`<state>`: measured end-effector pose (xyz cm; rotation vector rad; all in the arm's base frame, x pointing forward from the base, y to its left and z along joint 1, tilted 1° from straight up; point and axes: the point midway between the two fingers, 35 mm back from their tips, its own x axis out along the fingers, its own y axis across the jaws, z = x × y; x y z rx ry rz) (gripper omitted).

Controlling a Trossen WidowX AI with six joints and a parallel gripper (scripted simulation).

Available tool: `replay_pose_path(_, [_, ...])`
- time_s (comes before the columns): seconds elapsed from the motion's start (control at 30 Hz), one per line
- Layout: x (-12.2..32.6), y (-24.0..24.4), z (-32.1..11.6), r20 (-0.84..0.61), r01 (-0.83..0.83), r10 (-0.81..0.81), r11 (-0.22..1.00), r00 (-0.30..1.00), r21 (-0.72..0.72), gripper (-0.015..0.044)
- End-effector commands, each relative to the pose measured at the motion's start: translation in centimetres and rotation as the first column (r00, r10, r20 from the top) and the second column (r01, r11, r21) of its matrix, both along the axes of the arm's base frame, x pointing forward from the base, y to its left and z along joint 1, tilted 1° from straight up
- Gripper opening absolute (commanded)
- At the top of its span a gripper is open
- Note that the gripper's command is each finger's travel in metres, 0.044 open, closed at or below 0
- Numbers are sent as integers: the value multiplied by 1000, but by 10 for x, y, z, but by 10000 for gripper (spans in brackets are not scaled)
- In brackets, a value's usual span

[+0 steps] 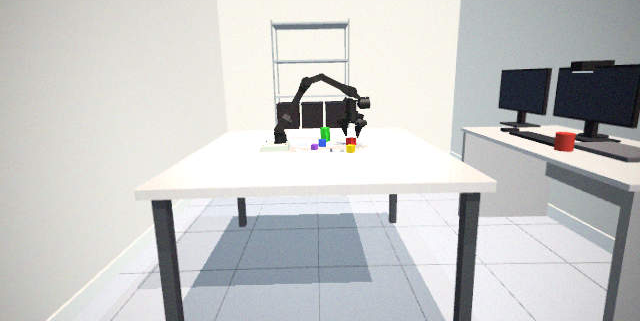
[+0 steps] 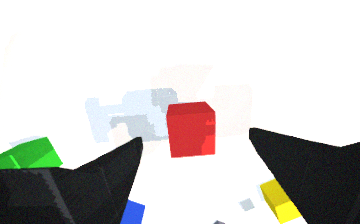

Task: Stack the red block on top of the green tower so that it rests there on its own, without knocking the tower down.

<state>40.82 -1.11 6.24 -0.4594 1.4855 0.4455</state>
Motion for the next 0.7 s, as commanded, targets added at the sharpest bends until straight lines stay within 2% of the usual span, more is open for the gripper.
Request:
replay_pose_path(0.0, [-2, 1, -10, -10, 4, -3, 1000, 1000, 3, 440])
replay_pose_path(0.67, [-2, 1, -42, -10, 4, -3, 1000, 1000, 3, 440])
